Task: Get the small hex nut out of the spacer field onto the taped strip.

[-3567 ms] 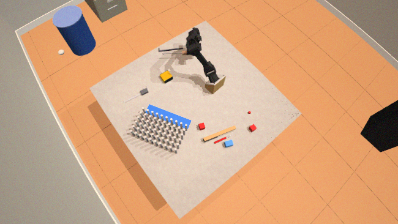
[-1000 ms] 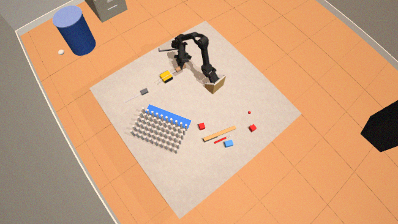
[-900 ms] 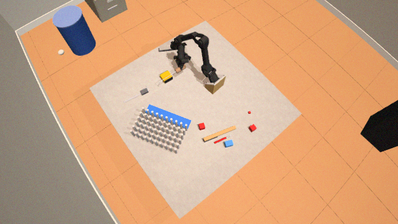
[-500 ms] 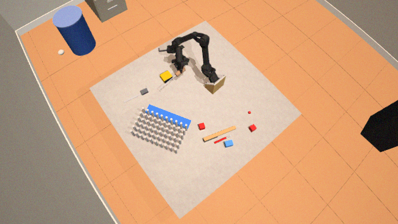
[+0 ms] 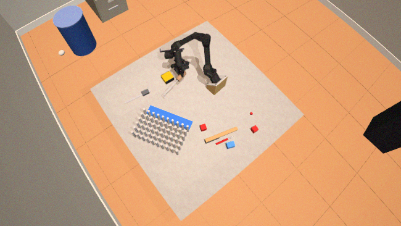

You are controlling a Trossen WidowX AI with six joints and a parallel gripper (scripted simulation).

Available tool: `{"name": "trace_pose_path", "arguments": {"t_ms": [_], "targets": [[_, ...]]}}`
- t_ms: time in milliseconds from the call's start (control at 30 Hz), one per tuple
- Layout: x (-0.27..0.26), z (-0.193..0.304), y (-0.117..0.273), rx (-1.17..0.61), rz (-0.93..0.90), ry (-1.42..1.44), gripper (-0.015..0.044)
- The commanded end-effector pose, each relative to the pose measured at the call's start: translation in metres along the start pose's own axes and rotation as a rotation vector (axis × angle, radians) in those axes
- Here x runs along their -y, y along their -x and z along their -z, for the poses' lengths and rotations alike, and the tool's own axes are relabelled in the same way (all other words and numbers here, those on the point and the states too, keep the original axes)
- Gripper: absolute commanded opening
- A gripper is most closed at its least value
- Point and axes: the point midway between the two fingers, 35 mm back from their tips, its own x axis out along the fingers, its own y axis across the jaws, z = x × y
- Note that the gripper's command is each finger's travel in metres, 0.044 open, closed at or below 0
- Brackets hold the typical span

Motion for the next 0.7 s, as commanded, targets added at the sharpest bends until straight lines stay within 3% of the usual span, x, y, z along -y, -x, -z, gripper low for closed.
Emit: {"name": "trace_pose_path", "arguments": {"t_ms": [0,667], "targets": [[0.006,0.005,-0.006,0.021,0.003,0.025,0.0000],[0.042,0.036,-0.027,0.105,-0.039,0.182,0.0000]]}}
